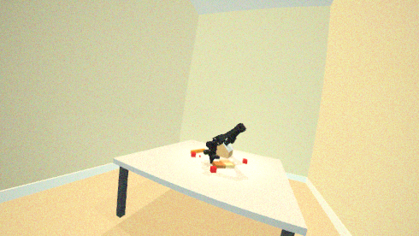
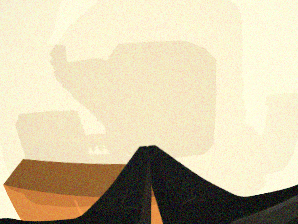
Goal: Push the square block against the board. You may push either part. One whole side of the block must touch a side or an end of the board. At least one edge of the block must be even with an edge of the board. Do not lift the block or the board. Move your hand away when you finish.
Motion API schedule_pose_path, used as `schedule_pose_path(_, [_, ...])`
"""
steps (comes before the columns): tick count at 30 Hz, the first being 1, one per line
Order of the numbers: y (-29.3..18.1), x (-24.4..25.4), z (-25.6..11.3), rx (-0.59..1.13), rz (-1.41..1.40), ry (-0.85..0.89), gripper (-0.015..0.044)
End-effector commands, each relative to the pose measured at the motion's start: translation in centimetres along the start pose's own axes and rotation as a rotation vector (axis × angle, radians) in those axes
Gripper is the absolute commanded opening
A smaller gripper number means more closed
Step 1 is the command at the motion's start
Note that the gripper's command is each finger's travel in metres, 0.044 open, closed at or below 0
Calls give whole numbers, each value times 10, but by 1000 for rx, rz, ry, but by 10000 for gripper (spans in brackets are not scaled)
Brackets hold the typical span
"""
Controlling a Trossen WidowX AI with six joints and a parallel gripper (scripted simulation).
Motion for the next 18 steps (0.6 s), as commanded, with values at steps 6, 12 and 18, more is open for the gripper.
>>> schedule_pose_path(6, [-16, 5, 4, 18, 2, -2, 0])
schedule_pose_path(12, [-23, 7, 4, 19, 2, -2, 0])
schedule_pose_path(18, [-20, 7, 4, 18, 2, -2, 0])
Point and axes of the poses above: the point midway between the two fingers, 35 mm back from their tips, its own z axis out along the fingers, its own x axis across the jaws, y = z × x, the point moved 7 cm from there along -z, back along the fingers, and after that the axes turned 10 degrees about -z, right-handed, at the moved point
